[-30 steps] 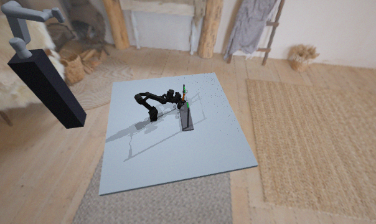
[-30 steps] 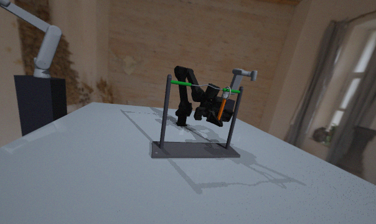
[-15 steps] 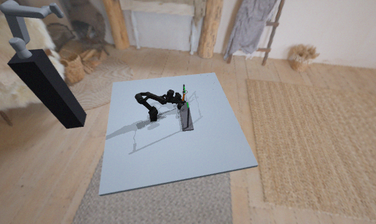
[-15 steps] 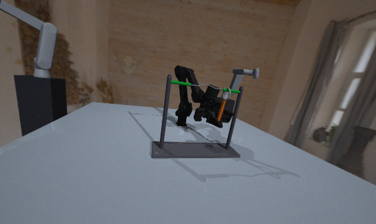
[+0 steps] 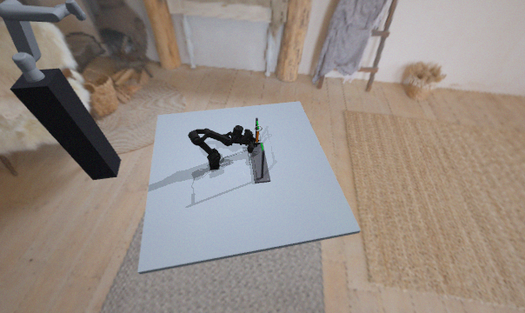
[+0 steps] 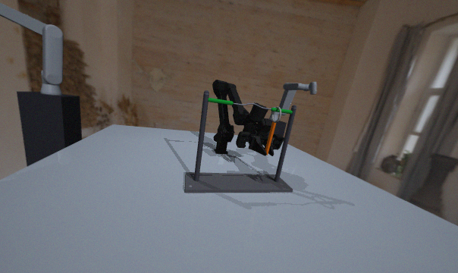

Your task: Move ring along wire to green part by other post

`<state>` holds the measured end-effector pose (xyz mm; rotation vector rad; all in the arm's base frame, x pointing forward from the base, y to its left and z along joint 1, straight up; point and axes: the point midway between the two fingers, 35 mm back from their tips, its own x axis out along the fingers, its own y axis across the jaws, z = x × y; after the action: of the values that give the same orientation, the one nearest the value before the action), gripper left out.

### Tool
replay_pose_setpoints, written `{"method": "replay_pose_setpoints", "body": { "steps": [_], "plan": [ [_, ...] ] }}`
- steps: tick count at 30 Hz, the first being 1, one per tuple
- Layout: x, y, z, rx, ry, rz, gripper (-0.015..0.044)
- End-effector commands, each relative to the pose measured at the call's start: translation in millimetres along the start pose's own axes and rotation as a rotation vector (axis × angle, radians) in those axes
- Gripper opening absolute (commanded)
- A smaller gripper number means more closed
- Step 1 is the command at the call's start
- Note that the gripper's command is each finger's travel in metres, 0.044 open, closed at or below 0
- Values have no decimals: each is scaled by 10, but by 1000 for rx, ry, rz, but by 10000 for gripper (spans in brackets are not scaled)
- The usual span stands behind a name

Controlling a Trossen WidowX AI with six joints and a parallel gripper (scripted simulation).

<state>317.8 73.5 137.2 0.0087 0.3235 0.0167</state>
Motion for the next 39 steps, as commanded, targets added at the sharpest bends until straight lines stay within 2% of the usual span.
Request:
{"method": "replay_pose_setpoints", "body": {
  "steps": [1,22,39],
  "plan": [
    [-32,0,6,1,-1,-2,160],
    [-484,-5,2,8,1,-7,160],
    [-498,-7,0,8,1,-7,160]
  ]
}}
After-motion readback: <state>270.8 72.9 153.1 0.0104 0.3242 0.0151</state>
